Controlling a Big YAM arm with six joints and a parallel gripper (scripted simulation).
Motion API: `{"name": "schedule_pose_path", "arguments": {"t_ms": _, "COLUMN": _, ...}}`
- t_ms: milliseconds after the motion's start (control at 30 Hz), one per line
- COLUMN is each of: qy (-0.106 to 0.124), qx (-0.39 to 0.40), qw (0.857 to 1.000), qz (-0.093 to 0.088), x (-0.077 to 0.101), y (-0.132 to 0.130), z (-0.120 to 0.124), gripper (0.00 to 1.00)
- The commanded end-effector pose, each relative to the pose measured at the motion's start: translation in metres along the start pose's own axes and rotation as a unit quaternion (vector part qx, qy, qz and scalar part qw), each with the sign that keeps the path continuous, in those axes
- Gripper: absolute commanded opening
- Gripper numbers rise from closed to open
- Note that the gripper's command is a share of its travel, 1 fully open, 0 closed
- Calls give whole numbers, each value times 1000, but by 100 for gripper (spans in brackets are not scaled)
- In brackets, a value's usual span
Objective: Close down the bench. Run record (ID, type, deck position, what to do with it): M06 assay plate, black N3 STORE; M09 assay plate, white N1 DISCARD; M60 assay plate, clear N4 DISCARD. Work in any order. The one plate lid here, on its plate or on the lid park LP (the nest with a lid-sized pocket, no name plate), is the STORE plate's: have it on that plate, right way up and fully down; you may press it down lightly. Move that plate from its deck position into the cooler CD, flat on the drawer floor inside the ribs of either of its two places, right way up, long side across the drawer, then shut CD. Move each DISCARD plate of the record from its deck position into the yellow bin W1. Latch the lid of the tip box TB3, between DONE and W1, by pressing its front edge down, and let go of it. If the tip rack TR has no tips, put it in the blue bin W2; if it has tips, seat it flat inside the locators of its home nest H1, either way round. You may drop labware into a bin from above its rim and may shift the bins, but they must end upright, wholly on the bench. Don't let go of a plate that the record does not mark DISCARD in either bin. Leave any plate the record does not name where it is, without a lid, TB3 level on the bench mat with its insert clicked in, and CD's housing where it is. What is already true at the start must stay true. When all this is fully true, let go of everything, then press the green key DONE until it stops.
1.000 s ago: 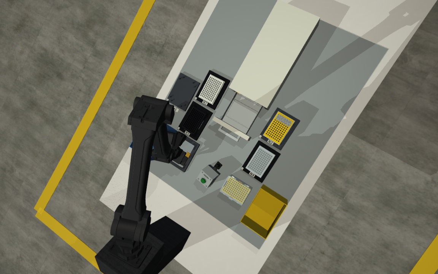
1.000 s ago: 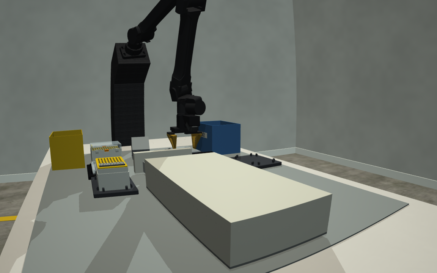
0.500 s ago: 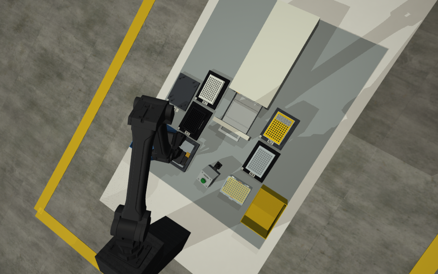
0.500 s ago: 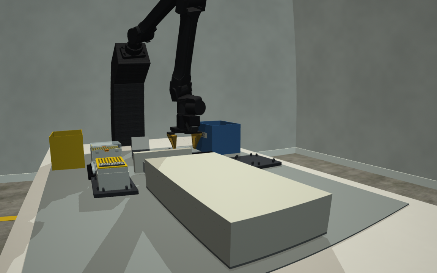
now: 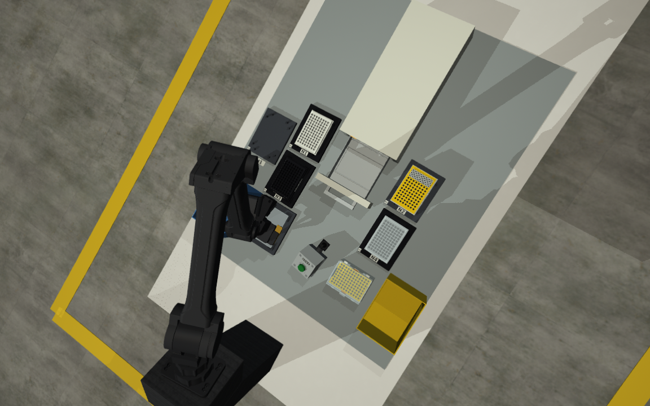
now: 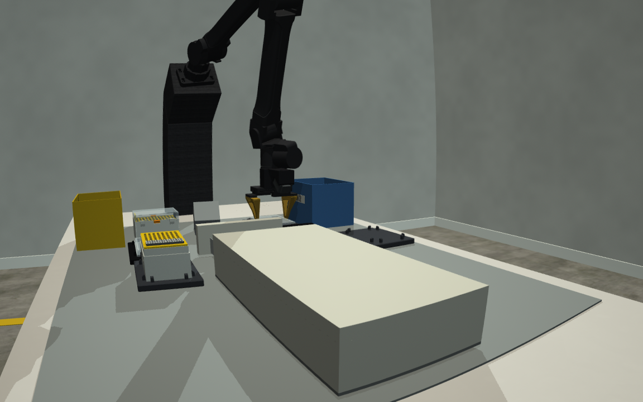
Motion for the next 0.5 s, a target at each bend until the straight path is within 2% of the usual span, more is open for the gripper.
{"name": "schedule_pose_path", "arguments": {"t_ms": 0, "qy": -3, "qx": 5, "qw": 1000, "qz": -2, "x": 6, "y": 0, "z": 3, "gripper": 0}}
{"name": "schedule_pose_path", "arguments": {"t_ms": 467, "qy": 2, "qx": 7, "qw": 1000, "qz": -4, "x": 13, "y": 4, "z": 6, "gripper": 0}}
Point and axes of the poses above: the point where the finger pads meet when closed, its own x axis back along the fingers, its own y axis across the jaws, z = x × y, the point moved 5 cm from there along x, back along the fingers, and after that the axes turned 7 degrees about x, right-handed, at the moved point
